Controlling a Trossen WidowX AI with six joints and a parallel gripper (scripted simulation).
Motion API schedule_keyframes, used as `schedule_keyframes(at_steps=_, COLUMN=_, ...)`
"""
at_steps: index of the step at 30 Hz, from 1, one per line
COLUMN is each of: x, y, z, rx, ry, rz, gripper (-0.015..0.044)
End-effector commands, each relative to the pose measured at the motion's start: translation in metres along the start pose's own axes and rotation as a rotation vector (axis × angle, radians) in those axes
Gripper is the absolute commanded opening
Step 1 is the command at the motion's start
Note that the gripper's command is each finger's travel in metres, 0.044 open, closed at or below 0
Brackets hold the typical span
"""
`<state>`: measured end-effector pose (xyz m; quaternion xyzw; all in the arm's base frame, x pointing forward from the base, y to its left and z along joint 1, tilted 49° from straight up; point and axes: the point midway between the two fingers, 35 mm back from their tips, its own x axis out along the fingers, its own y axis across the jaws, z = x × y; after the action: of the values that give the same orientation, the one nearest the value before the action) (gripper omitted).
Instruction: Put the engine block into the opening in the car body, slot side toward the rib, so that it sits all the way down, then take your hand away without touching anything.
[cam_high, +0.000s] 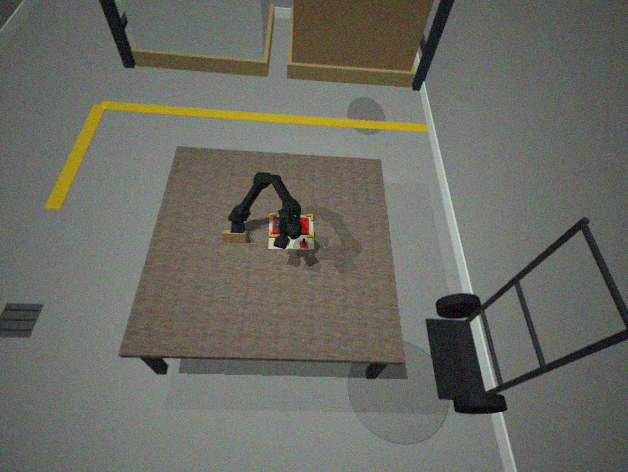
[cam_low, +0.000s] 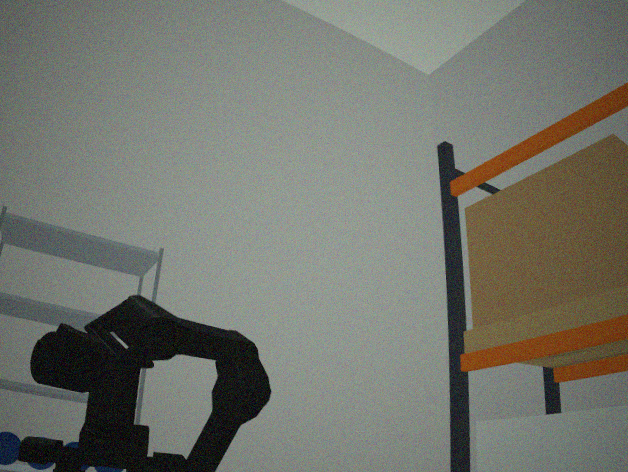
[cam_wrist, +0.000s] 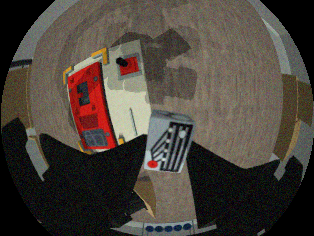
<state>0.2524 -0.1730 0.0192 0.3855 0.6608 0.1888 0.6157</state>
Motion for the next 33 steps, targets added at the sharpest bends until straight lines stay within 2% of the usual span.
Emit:
schedule_keyframes(at_steps=1, x=-0.004, y=0.002, z=0.001, rx=0.011, ry=0.002, rz=-0.006, gripper=0.0)
schedule_keyframes(at_steps=33, x=0.018, y=0.06, z=0.021, rx=0.937, ry=-0.022, rz=-0.023, gripper=0.0)
